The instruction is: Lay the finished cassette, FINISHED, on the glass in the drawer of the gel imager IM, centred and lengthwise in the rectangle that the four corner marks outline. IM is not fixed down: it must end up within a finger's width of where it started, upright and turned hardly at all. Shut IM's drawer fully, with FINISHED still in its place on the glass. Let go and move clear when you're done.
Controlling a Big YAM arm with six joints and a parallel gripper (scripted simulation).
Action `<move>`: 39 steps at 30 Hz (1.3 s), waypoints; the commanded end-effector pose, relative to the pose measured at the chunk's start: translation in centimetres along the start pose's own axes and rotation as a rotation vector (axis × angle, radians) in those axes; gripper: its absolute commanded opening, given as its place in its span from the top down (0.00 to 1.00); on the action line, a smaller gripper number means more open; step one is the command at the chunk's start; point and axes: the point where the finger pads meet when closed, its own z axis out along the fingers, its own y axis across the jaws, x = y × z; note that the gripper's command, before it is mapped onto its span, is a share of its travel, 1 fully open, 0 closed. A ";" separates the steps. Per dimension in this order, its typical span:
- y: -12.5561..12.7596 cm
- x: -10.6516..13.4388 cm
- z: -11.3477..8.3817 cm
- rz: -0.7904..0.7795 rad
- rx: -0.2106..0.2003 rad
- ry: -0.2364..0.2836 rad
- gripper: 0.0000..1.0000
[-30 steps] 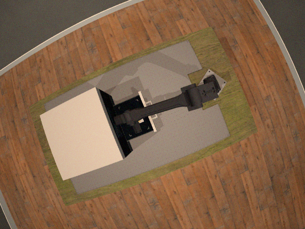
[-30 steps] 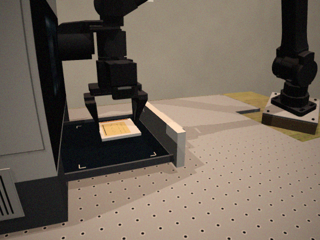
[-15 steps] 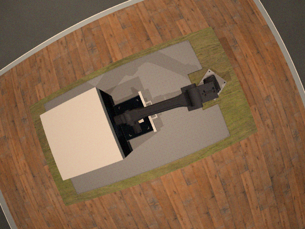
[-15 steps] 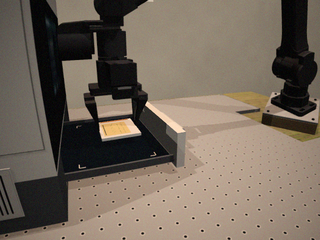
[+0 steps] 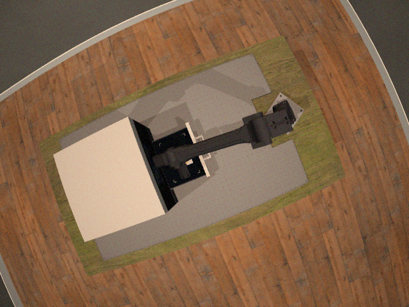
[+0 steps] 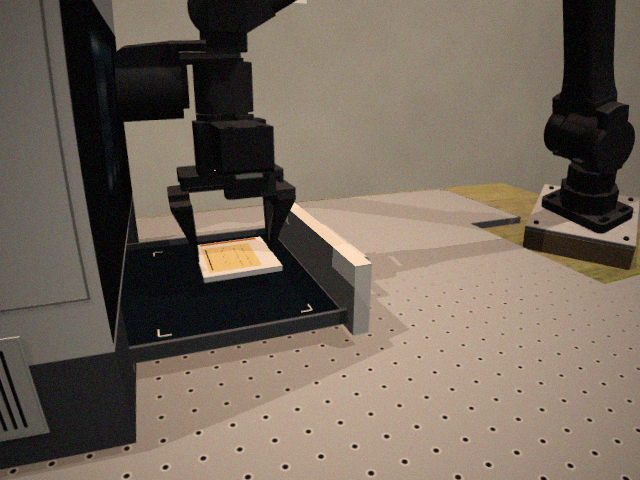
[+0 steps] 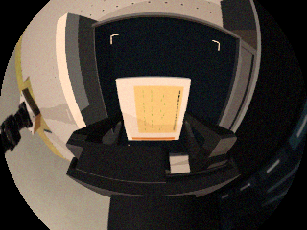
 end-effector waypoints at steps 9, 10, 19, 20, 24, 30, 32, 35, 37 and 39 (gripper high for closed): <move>-2.6 -0.2 -0.7 0.000 0.053 0.004 0.22; -2.6 -0.2 -0.7 0.000 0.053 0.004 0.22; -1.6 -0.3 0.4 0.000 0.029 0.002 0.22; -1.5 -0.3 0.6 0.000 0.027 0.002 0.22; -1.1 -0.4 0.9 -0.001 0.020 0.002 0.22; -0.6 -0.2 1.5 0.003 0.006 0.002 0.22; -0.4 -0.3 1.7 0.003 0.003 0.001 0.22; -0.4 -0.3 1.7 0.002 0.004 0.001 0.22; -0.5 -0.3 1.6 0.001 0.008 0.001 0.22; -0.4 -0.3 1.8 0.003 0.005 0.001 0.22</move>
